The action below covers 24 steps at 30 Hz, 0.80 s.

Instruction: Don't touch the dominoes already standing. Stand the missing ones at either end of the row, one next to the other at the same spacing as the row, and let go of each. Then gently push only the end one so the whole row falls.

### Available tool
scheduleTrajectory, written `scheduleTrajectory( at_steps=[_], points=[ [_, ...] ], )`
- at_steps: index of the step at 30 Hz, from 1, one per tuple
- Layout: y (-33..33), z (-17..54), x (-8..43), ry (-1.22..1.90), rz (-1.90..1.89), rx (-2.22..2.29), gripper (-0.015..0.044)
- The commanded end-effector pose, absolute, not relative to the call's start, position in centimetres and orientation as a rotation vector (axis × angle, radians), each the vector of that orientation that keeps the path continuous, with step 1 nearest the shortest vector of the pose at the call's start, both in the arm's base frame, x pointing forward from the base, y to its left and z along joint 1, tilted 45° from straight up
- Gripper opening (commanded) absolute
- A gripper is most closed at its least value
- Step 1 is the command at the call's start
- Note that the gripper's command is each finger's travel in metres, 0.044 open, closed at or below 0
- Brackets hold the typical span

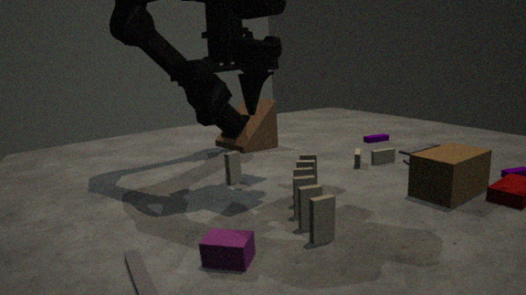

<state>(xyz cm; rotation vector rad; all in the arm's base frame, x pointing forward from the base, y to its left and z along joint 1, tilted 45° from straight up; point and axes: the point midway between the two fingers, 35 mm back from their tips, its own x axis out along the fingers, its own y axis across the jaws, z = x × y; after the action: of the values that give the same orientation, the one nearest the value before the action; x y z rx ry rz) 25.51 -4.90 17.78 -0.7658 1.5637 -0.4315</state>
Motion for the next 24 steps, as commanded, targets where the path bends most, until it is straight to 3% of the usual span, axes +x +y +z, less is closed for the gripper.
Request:
scheduleTrajectory(
  at_steps=[1, 24],
  points=[
    [-4.9, 18.2, 25.6, 1.562, -0.453, -0.788, 0.044],
    [-10.5, 12.8, 25.6, 1.559, -0.457, -0.79, 0.044]
  ],
)
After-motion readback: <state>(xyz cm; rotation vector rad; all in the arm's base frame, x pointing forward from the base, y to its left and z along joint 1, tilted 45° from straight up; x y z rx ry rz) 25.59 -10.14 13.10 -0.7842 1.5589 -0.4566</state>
